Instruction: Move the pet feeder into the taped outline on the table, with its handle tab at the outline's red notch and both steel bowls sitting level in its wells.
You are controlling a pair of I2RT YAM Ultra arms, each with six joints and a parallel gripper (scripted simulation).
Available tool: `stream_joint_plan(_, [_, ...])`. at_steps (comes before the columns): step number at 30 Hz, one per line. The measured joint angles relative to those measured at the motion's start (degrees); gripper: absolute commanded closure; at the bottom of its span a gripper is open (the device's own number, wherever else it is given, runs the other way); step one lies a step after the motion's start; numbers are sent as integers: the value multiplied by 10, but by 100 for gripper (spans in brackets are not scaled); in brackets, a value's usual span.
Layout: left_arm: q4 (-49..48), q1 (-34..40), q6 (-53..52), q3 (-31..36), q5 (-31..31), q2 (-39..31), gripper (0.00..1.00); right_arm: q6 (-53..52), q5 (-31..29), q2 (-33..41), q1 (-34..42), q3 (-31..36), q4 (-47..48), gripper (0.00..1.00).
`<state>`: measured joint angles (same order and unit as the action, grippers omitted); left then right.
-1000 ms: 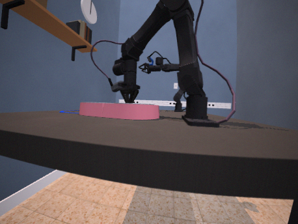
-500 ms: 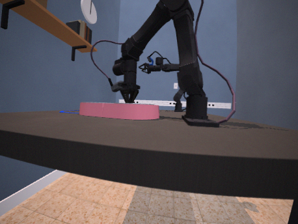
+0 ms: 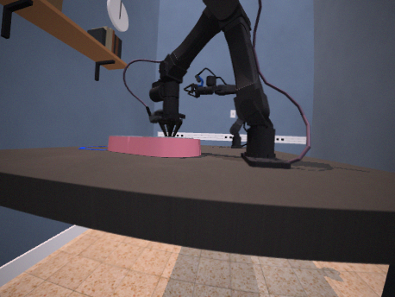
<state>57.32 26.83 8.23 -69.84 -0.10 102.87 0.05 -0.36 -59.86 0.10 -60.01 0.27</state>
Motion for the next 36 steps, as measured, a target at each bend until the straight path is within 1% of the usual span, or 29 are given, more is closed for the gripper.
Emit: stream_joint_plan(36, [41, 20, -297, -167, 0, 123, 84, 0, 0, 0, 0, 0, 0, 0])
